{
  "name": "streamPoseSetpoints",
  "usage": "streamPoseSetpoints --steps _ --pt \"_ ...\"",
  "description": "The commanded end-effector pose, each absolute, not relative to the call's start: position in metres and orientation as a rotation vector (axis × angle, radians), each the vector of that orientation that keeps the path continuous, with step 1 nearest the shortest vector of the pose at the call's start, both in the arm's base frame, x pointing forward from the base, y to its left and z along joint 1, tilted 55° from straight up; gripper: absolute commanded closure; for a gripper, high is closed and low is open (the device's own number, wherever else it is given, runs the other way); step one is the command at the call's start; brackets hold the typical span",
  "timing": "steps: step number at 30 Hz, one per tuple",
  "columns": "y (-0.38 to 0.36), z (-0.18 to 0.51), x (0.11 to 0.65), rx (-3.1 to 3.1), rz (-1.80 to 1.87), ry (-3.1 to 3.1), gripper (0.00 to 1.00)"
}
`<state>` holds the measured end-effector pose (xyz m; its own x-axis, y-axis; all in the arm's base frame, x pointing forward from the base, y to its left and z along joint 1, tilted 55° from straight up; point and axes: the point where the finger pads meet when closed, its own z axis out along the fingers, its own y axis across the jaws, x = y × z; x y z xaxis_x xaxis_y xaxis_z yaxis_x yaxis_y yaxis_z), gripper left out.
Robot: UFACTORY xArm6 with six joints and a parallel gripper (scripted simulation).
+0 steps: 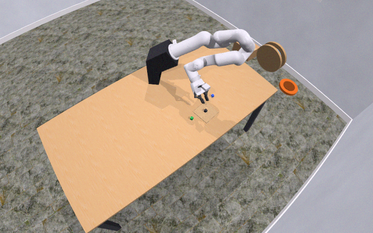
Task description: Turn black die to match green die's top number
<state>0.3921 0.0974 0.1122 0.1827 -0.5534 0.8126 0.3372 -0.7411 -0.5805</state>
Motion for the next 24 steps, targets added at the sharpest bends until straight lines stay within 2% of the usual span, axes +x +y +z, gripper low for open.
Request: streamPoseSetpoints --steps 1,24 --pt "0.095 0.118 0.398 -1.882 -1.469 0.120 0.64" --pt "0.084 0.142 0.412 -2.161 -0.999 -0.098 0.64"
